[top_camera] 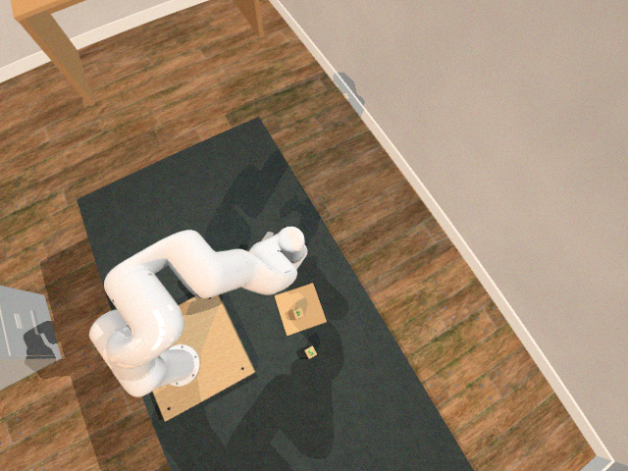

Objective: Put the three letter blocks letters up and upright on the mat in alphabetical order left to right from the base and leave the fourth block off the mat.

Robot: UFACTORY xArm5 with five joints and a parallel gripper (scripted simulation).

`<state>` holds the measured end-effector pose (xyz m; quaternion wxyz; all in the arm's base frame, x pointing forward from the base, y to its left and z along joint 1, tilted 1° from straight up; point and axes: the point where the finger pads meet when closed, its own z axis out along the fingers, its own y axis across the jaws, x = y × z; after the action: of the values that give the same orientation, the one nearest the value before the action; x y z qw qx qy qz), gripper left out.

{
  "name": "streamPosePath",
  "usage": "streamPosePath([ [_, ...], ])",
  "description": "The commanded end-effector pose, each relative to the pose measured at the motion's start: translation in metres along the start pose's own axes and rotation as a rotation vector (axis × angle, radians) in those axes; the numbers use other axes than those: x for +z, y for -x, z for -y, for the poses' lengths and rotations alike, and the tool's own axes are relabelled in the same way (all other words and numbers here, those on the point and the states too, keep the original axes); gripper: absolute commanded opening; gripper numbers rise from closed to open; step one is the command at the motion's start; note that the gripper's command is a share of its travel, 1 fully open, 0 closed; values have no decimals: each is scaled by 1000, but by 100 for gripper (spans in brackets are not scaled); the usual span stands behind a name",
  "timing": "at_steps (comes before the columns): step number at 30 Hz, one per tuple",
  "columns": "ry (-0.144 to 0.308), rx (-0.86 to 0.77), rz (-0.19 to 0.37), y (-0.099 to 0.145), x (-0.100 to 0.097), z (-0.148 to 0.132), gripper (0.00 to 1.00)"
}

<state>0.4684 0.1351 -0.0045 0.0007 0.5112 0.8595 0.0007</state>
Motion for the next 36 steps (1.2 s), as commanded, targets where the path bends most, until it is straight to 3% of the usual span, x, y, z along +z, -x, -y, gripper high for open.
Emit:
streamPosePath([
  [1, 4, 0, 1, 0, -1, -1, 69],
  [21, 4, 0, 1, 0, -1, -1, 69],
  [22, 4, 0, 1, 0, -1, -1, 47],
  [36, 4, 0, 1, 0, -1, -1, 47],
])
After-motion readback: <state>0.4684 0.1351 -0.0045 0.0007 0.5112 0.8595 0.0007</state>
